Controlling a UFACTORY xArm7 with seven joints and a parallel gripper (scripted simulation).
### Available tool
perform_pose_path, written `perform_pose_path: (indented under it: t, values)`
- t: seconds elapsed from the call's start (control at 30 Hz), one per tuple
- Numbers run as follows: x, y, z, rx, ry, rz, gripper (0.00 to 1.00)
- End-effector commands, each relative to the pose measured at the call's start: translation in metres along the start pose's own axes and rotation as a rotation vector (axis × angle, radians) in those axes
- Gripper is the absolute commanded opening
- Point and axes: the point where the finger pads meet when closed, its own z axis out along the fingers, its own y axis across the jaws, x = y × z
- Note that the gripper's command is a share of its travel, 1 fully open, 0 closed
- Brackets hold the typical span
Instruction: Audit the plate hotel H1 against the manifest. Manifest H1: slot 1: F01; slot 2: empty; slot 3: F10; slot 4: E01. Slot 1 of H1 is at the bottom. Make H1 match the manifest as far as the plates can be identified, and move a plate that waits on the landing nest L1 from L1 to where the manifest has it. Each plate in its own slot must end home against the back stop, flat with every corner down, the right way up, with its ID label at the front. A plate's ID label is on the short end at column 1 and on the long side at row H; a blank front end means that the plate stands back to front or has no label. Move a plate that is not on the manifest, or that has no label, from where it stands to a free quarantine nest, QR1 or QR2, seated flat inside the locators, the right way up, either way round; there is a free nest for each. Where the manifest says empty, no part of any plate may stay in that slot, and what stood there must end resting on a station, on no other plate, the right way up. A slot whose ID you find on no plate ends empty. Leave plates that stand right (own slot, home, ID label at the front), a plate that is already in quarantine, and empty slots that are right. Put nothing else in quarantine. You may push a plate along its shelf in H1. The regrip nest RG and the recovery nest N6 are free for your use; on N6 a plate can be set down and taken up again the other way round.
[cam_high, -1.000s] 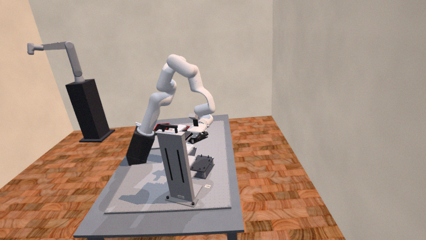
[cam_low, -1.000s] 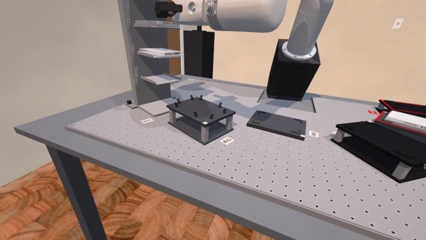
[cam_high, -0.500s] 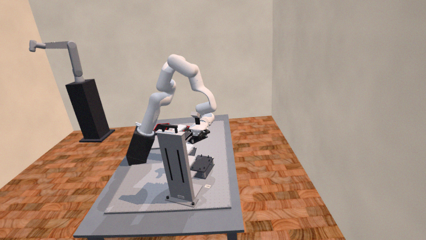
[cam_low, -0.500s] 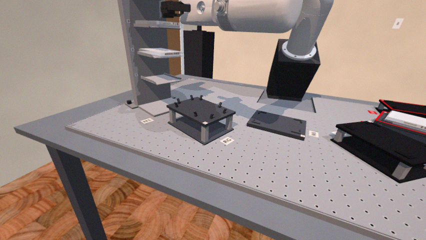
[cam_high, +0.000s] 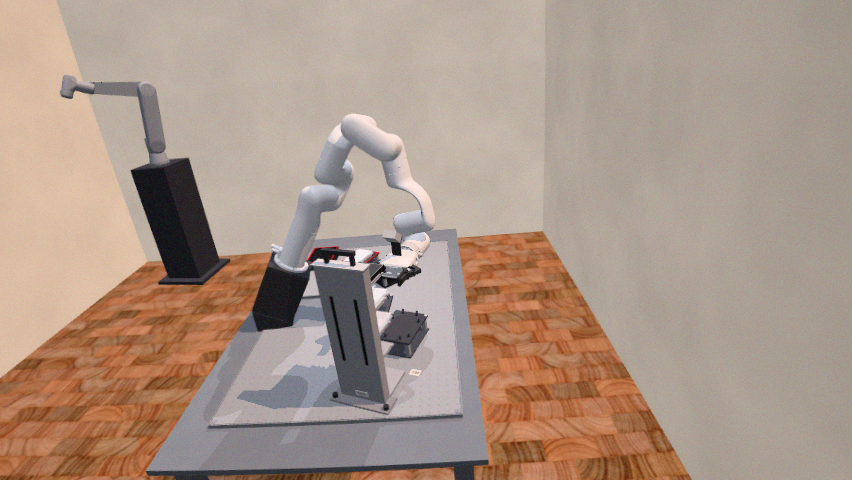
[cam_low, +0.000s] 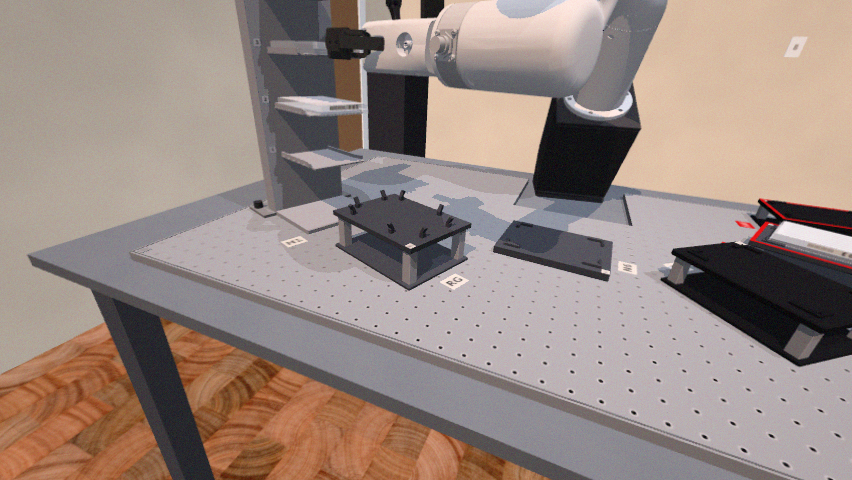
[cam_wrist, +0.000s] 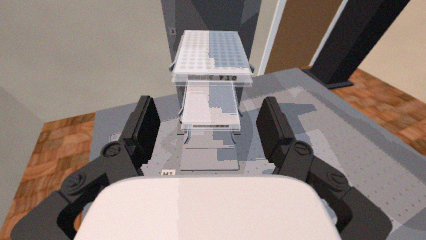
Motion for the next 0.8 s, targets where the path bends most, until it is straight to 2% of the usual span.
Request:
perform_pose_path:
  t: [0.0, 0.57, 0.77]
  values:
    - [-0.012, -0.001, 0.0, 0.0, 0.002, 0.004, 1.0]
    - [-0.052, -0.001, 0.0, 0.0, 0.002, 0.003, 1.0]
    - [-0.053, -0.001, 0.003, 0.0, 0.002, 0.003, 1.0]
